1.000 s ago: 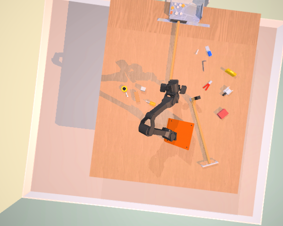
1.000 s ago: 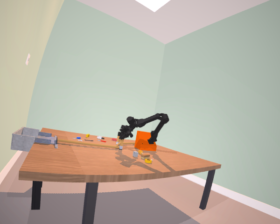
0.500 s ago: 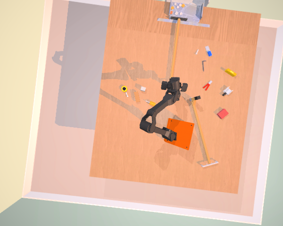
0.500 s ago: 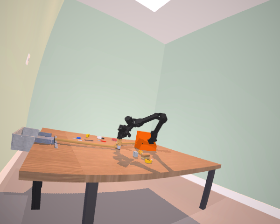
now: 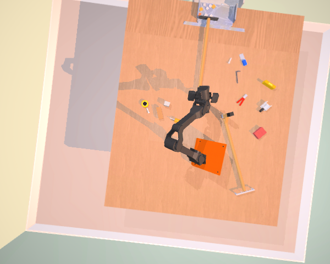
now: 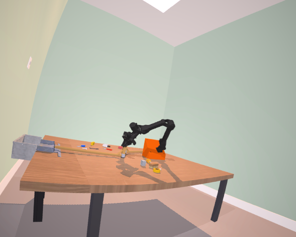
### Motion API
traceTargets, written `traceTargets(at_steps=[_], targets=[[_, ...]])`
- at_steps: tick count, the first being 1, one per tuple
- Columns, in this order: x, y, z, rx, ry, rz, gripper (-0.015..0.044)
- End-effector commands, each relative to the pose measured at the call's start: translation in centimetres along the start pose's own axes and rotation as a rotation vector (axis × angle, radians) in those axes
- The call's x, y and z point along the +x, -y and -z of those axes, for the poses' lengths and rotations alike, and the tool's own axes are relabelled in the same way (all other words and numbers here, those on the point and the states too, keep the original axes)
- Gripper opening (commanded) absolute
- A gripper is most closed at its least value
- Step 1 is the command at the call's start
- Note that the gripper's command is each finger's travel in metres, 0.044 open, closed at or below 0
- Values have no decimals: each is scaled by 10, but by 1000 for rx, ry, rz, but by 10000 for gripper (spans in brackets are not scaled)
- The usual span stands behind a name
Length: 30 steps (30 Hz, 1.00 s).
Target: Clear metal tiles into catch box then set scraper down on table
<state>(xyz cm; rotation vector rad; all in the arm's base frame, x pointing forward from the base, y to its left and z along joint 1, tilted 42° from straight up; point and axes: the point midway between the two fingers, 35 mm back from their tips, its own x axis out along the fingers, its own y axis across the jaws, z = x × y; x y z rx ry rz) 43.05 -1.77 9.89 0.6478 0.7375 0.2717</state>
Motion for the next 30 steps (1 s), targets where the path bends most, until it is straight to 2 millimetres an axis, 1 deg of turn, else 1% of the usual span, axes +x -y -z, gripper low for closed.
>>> traceTargets(at_steps=[1,30], targets=[[3,-2,-9,-6,12,1,0],[27,-2,-46,-8,14,0,0]])
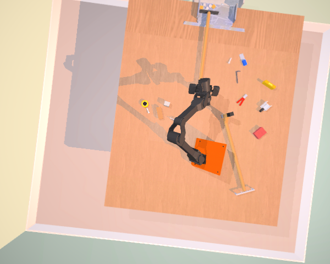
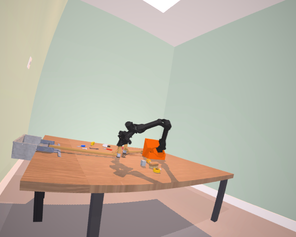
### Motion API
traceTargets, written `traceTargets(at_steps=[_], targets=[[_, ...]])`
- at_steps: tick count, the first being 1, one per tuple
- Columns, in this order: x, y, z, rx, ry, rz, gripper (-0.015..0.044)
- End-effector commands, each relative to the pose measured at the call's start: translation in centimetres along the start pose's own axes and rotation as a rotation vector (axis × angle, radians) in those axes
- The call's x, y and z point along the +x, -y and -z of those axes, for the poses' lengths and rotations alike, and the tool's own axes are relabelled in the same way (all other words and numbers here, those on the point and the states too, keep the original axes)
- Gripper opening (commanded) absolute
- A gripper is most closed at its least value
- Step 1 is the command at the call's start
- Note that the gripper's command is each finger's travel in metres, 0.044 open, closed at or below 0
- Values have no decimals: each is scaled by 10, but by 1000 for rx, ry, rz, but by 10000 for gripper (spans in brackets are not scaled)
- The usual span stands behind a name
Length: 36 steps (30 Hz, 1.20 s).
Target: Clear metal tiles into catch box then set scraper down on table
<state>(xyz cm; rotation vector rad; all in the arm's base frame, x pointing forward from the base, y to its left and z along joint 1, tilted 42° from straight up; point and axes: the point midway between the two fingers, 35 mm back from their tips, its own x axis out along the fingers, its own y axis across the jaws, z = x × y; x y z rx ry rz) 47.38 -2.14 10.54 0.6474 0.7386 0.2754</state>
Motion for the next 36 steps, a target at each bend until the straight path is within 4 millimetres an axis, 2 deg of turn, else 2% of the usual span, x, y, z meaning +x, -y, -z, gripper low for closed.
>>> traceTargets(at_steps=[1,36], targets=[[2,-1,-12,-6,16,3,0],[34,1,-51,-8,19,2,0]])
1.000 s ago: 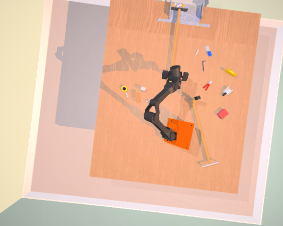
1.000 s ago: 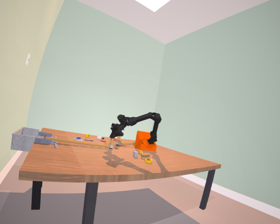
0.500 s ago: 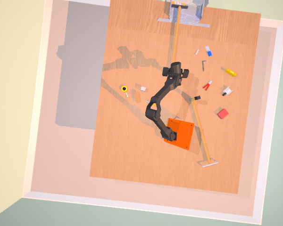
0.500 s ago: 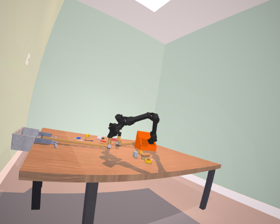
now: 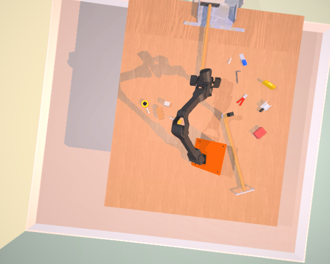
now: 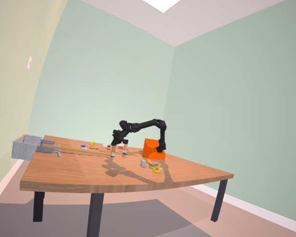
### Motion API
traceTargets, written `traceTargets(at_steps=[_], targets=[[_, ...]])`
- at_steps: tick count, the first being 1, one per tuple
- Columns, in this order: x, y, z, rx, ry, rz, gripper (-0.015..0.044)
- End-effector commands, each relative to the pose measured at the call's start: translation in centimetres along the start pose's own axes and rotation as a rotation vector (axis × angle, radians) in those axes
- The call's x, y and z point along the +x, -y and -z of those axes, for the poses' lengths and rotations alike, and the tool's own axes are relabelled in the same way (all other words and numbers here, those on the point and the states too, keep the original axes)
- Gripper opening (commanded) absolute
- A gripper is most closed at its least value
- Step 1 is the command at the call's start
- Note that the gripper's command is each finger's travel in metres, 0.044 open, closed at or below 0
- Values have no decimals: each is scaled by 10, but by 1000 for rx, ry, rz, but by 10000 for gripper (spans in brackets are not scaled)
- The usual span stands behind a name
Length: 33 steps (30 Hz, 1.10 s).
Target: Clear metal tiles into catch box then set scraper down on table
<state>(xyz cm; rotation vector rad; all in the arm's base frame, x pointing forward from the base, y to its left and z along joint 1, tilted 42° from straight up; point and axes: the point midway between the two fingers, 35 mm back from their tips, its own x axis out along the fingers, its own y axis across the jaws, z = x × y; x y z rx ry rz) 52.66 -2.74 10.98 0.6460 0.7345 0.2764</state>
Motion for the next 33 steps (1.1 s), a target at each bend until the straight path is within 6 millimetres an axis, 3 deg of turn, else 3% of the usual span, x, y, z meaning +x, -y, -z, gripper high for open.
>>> traceTargets(at_steps=[1,12,13,33], targets=[[2,-1,-10,-6,16,3,0],[13,2,-21,-7,17,3,0],[11,2,-13,-2,4,-1,0],[11,2,-14,-3,8,0,0]])
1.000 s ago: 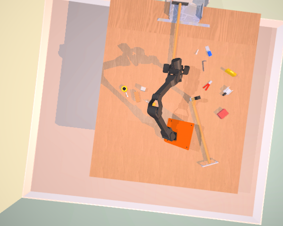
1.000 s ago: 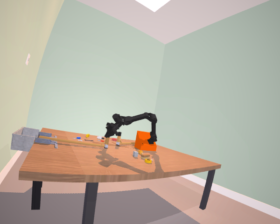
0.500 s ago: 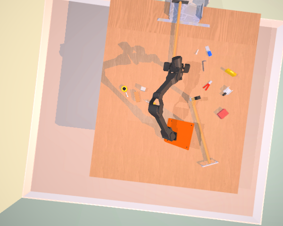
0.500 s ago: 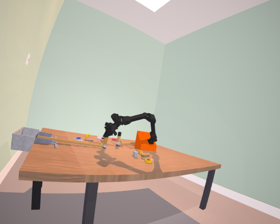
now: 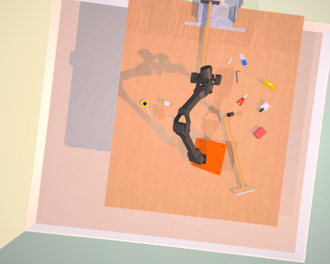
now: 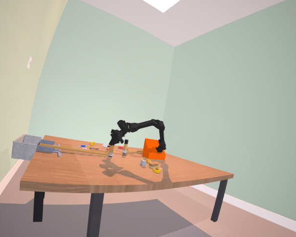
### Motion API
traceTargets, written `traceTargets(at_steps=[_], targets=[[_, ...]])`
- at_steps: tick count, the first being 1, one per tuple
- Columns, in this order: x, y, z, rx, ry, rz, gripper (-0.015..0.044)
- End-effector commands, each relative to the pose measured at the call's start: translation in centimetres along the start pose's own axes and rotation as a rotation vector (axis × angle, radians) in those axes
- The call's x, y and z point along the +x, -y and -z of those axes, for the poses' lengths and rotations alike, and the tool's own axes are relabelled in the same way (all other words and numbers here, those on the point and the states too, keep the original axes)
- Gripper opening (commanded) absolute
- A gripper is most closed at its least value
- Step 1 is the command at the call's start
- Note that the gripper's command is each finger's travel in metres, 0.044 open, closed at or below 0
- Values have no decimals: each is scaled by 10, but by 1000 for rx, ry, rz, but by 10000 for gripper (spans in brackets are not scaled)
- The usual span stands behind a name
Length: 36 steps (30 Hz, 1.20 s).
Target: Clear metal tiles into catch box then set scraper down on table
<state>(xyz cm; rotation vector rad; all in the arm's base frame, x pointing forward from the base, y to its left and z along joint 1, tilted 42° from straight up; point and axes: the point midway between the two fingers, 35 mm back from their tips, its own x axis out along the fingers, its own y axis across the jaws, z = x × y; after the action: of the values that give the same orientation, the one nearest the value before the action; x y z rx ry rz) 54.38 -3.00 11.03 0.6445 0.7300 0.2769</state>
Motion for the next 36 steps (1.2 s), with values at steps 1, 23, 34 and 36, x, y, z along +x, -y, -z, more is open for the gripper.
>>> traceTargets(at_steps=[1,23,34,36], targets=[[0,0,-1,-1,5,1,0],[-21,-1,14,0,6,3,0],[-33,-3,25,0,7,3,0],[-35,-3,27,0,7,4,0]])
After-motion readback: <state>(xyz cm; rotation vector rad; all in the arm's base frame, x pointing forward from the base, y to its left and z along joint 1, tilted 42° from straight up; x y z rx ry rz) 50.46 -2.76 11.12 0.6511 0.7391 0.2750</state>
